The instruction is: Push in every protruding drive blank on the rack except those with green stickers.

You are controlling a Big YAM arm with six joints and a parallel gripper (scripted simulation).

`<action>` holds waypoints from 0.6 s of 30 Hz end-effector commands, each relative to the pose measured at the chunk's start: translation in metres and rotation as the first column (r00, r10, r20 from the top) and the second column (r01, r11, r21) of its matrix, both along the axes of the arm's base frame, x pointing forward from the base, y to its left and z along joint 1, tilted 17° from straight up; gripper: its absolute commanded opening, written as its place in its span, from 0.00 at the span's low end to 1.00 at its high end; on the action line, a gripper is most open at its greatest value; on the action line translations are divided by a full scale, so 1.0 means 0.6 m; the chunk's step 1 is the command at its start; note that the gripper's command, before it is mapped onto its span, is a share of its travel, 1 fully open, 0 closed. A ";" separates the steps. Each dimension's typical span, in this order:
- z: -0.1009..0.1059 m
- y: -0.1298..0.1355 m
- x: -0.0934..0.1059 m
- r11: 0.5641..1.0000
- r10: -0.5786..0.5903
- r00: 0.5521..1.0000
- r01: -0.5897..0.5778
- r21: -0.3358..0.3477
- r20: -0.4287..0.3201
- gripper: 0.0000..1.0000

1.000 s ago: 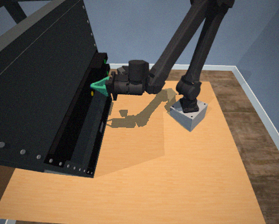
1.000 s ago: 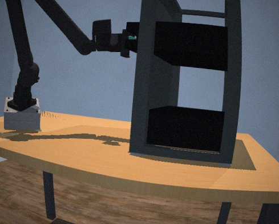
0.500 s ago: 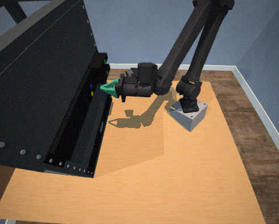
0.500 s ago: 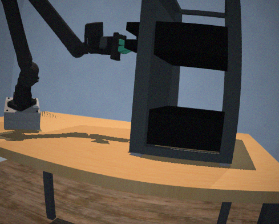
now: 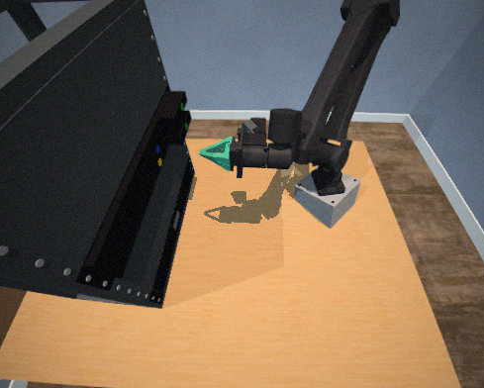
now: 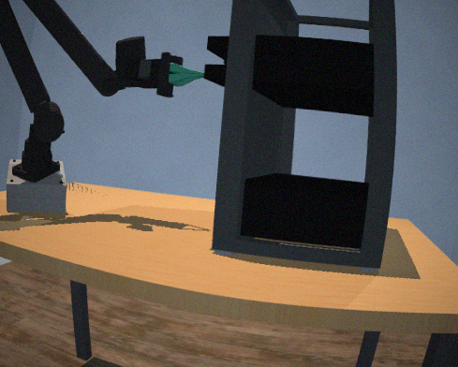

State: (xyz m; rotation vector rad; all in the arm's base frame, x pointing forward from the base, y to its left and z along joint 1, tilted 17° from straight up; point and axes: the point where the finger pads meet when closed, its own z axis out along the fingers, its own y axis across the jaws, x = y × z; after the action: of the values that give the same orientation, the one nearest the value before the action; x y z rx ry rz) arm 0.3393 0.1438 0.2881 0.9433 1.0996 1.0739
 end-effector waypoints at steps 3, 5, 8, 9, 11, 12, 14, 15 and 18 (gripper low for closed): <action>0.016 0.002 0.002 1.000 -0.005 1.000 0.004 0.011 0.021 0.00; 0.016 0.002 0.002 1.000 -0.004 1.000 0.004 0.012 0.021 0.00; 0.016 0.002 0.002 1.000 -0.004 1.000 0.004 0.012 0.021 0.00; 0.016 0.002 0.002 1.000 -0.004 1.000 0.004 0.012 0.021 0.00; 0.016 0.002 0.002 1.000 -0.004 1.000 0.004 0.012 0.021 0.00; 0.016 0.002 0.002 1.000 -0.004 1.000 0.004 0.012 0.021 0.00; 0.016 0.002 0.002 1.000 -0.004 1.000 0.004 0.012 0.021 0.00; 0.016 0.002 0.002 1.000 -0.004 1.000 0.004 0.012 0.021 0.00; 0.016 0.002 0.002 1.000 -0.004 1.000 0.004 0.012 0.021 0.00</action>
State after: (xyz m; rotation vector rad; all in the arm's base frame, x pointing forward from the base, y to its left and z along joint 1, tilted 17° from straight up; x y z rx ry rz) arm 0.3392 0.1438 0.2881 0.9418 1.1002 1.0721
